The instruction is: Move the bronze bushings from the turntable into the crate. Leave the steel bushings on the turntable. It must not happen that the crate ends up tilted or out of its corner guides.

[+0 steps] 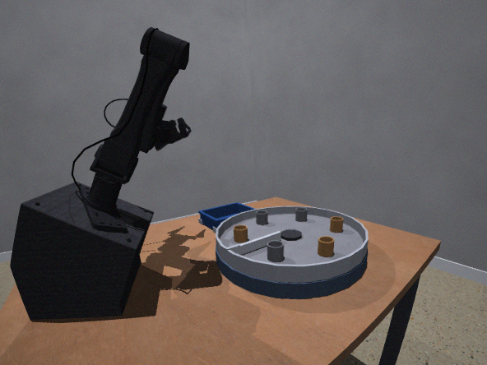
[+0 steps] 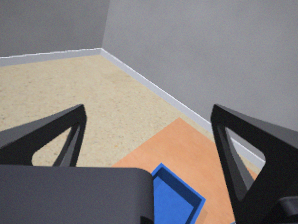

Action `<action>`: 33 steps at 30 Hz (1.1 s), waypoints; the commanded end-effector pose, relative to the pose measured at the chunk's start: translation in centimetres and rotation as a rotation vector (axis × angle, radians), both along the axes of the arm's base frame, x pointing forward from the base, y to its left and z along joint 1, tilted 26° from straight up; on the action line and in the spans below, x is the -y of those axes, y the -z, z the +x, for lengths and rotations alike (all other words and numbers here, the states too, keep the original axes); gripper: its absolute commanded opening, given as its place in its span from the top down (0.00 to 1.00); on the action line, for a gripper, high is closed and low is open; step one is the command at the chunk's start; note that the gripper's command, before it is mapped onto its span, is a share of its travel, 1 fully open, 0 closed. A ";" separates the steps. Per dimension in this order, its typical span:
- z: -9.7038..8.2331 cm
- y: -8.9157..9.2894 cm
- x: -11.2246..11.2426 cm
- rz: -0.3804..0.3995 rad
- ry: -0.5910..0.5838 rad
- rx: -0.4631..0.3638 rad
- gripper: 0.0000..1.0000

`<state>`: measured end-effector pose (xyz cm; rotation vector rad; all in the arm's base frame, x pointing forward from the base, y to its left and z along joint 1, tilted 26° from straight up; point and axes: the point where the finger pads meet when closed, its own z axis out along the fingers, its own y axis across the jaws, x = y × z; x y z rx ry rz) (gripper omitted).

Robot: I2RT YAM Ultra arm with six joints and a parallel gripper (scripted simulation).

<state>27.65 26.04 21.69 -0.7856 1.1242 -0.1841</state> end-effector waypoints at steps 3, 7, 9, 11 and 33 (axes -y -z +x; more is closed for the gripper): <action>0.0 -0.2 0.0 0.006 -0.002 0.004 0.00; 0.0 -0.2 0.0 0.006 -0.002 0.004 0.00; 0.0 -0.2 0.0 0.006 -0.002 0.004 0.00; 0.0 -0.2 0.0 0.006 -0.002 0.004 0.00; 6.7 0.2 3.2 -0.061 0.136 -0.100 0.00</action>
